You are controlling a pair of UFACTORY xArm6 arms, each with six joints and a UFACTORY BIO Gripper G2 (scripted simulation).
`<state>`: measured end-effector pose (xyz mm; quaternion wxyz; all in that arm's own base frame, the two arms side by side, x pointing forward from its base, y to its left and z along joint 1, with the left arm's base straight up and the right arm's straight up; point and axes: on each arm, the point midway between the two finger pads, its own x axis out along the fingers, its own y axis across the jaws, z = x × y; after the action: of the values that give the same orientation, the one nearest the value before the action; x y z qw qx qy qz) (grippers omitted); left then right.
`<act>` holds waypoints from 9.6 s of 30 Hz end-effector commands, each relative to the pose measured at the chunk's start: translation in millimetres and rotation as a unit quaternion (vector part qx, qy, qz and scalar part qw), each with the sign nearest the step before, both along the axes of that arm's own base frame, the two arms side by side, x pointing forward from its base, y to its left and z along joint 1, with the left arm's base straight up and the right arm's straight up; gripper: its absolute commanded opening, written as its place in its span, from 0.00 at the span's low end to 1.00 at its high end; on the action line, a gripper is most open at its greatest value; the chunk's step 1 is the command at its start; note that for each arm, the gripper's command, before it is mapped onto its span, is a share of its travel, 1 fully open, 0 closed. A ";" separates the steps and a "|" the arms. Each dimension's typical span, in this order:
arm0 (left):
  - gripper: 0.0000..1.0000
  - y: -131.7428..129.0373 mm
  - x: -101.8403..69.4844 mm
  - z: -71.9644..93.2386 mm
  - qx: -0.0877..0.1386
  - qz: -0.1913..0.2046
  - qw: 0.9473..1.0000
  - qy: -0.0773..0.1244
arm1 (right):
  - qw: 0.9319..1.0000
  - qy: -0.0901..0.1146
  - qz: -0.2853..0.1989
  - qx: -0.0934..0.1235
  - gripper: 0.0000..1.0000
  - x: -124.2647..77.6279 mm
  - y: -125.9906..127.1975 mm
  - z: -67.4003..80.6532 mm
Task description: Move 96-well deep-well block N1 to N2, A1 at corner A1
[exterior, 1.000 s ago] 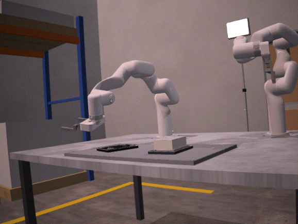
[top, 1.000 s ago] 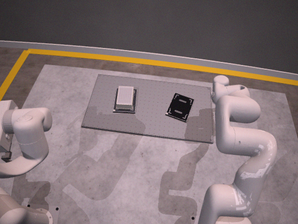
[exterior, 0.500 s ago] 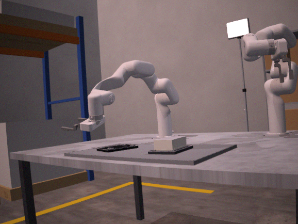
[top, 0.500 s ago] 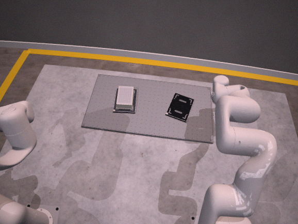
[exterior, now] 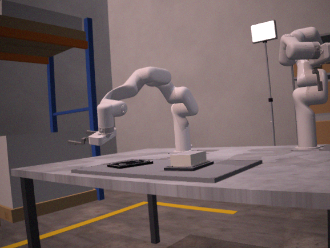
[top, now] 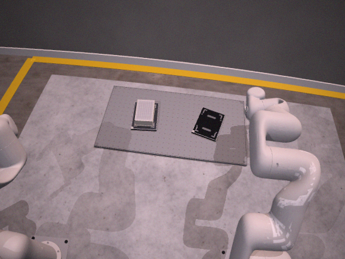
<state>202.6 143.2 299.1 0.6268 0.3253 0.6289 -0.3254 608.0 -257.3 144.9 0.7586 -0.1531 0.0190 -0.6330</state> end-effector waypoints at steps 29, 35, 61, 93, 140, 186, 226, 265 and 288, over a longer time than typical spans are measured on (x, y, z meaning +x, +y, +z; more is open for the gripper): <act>1.00 32.7 -25.3 0.9 0.000 0.082 0.997 -0.001 | 1.000 -0.003 0.000 0.000 1.00 1.0 -0.2 2.6; 1.00 32.7 -25.3 0.9 0.000 0.082 0.997 -0.001 | 1.000 -0.003 0.000 0.000 1.00 1.0 -0.2 2.6; 1.00 32.7 -25.3 0.9 0.000 0.082 0.997 -0.001 | 0.978 -0.001 0.197 0.066 0.37 14.2 56.2 62.9; 1.00 32.7 -25.3 0.9 0.000 0.082 0.997 -0.001 | 0.904 -0.006 0.411 0.120 0.37 -6.6 145.7 117.4; 1.00 32.7 -25.3 0.9 0.000 0.082 0.997 -0.001 | 0.759 -0.021 0.633 0.152 0.37 -77.2 257.3 157.2; 1.00 32.7 -25.3 0.9 0.000 0.082 0.997 -0.001 | 0.780 -0.026 0.607 0.152 0.37 -22.6 388.6 95.1; 1.00 32.7 -25.3 0.9 0.000 0.082 0.997 -0.001 | 0.780 -0.027 0.607 0.152 0.37 40.9 541.1 23.4; 1.00 32.7 -25.3 0.9 0.000 0.082 0.997 -0.001 | 0.780 -0.027 0.607 0.152 0.37 78.8 632.3 -19.3; 1.00 32.7 -25.3 0.9 0.000 0.082 0.997 -0.001 | 0.780 -0.027 0.607 0.152 0.37 78.9 632.3 -42.6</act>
<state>176.7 175.7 299.1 0.6516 0.2720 0.6532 -0.2732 685.8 374.3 105.5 0.9994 0.0001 -0.0001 -0.0346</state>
